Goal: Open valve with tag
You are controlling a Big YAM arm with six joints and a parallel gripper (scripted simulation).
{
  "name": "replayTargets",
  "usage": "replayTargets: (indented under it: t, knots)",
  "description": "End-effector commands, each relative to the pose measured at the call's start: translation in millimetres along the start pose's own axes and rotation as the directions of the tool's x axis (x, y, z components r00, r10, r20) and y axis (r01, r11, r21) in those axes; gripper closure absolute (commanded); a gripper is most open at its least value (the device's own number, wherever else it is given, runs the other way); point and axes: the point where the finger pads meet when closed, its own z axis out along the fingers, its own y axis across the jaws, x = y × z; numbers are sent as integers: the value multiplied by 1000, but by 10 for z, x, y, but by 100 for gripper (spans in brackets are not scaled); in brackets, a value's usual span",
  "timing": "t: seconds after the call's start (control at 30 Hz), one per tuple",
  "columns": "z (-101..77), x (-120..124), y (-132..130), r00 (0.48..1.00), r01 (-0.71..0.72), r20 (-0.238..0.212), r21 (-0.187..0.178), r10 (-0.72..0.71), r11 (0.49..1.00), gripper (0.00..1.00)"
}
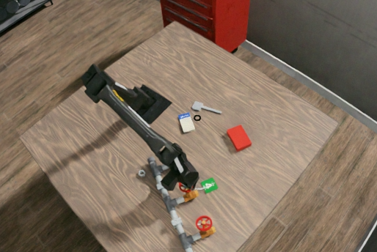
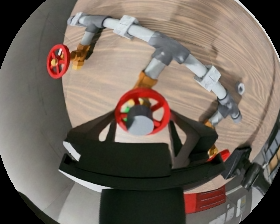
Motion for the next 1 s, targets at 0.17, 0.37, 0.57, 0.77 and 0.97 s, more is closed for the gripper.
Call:
replayTargets:
  t: [0.17, 0.37, 0.57, 0.77, 0.97]
  knots:
    - [-57, -115, 78, 999, -40, 14, -9, 40, 999, 100]
    - [-57, -115, 78, 999, -40, 14, -9, 40, 999, 100]
    - [-57, -115, 78, 999, -40, 14, -9, 40, 999, 100]
    - [-57, -115, 78, 999, -38, 14, -9, 39, 999, 100]
    - [-57, -115, 78, 1000, 16, 15, -8, -16, 1000, 100]
